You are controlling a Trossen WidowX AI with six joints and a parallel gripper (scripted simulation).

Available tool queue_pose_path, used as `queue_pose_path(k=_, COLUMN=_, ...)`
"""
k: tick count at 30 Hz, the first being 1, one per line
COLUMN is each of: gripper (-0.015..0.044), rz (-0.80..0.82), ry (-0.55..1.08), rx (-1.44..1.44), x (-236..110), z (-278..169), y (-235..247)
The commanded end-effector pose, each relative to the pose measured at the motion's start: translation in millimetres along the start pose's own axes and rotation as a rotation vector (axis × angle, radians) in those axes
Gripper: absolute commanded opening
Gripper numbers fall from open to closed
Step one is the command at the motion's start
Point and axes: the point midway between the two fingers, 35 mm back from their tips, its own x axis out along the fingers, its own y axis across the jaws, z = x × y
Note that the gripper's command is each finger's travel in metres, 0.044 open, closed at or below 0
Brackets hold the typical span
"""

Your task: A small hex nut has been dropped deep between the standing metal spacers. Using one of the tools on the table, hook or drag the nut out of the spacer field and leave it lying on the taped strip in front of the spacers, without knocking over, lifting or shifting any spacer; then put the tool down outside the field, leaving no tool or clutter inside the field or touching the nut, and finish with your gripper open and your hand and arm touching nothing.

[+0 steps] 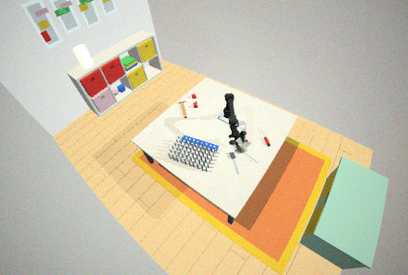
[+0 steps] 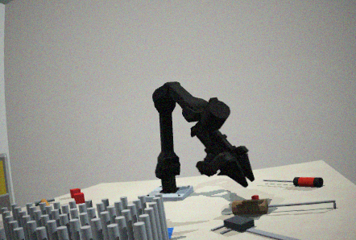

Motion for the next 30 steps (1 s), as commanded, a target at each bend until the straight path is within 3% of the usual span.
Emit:
queue_pose_path(k=1, gripper=0.0280, rz=0.000, ry=-0.005, rx=0.002, x=1, z=2, y=0)
queue_pose_path(k=30, gripper=0.0280, rz=0.000, ry=-0.005, rx=0.002, x=30, z=19, y=2)
